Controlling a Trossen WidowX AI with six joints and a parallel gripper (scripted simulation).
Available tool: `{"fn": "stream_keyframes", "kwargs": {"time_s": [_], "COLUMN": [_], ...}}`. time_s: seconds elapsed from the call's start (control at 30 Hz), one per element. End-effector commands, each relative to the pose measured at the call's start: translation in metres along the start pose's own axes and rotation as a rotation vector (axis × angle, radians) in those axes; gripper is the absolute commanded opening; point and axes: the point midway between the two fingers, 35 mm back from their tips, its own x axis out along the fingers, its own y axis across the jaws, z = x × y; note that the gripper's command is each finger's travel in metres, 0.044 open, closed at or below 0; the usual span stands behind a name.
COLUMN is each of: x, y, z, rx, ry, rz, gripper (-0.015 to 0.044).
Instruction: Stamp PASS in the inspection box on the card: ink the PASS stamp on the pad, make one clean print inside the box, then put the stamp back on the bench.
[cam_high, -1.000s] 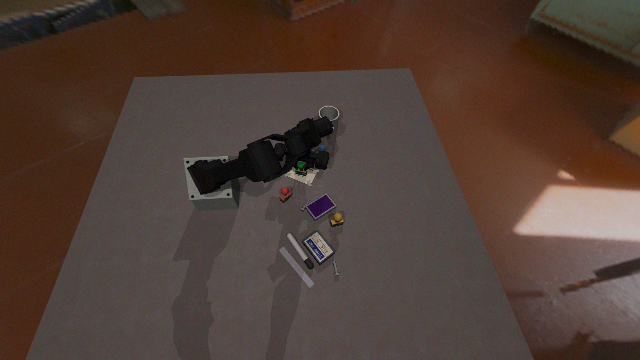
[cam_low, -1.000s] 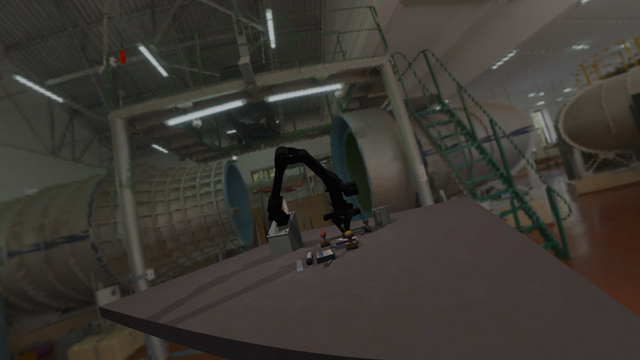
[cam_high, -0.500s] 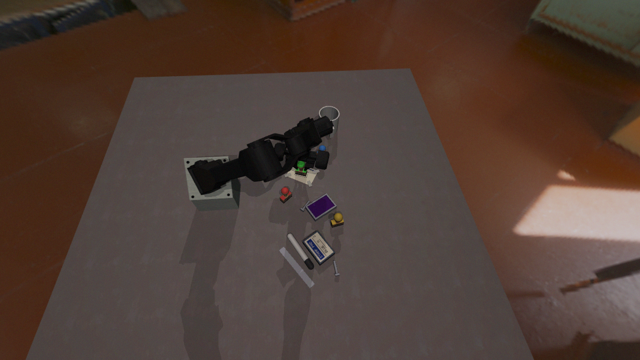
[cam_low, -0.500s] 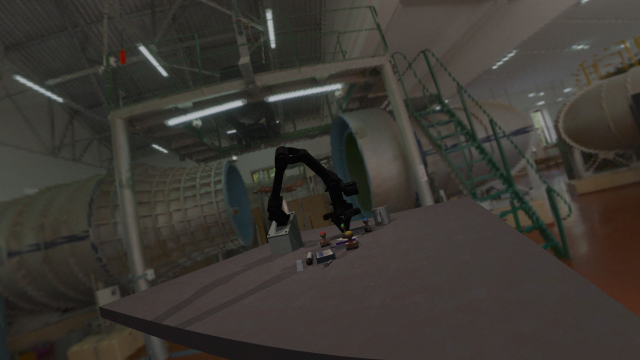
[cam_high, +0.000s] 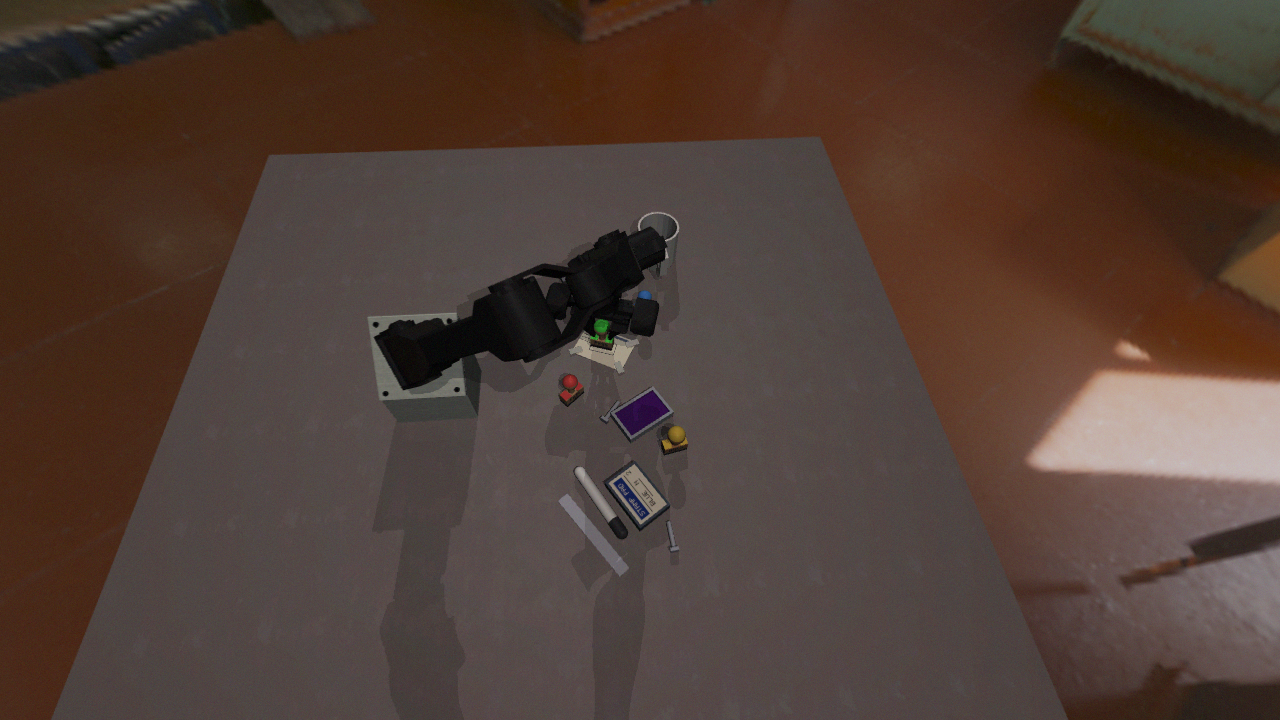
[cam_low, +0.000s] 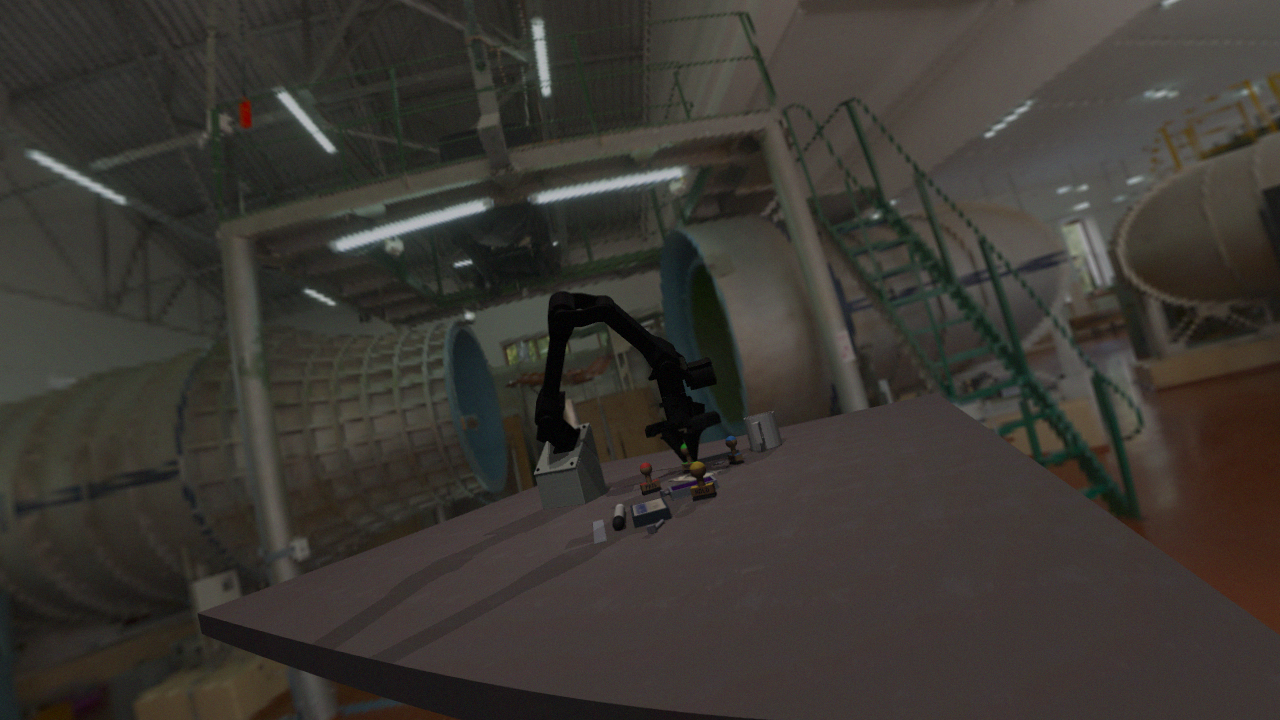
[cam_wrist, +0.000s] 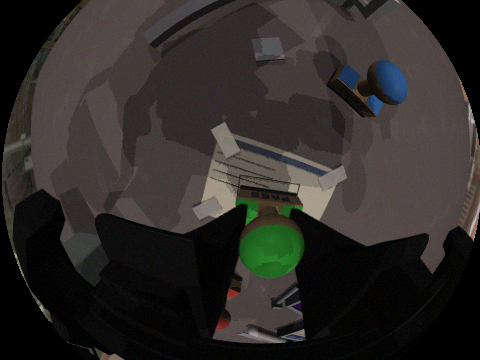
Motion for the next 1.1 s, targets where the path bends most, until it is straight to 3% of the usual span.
{"fn": "stream_keyframes", "kwargs": {"time_s": [0.0, 1.07], "x": [-0.006, -0.057], "y": [-0.001, 0.000], "z": [0.001, 0.002], "rx": [0.006, 0.006], "ry": [-0.005, -0.007], "rz": [0.000, 0.001], "gripper": [0.0000, 0.0000]}}
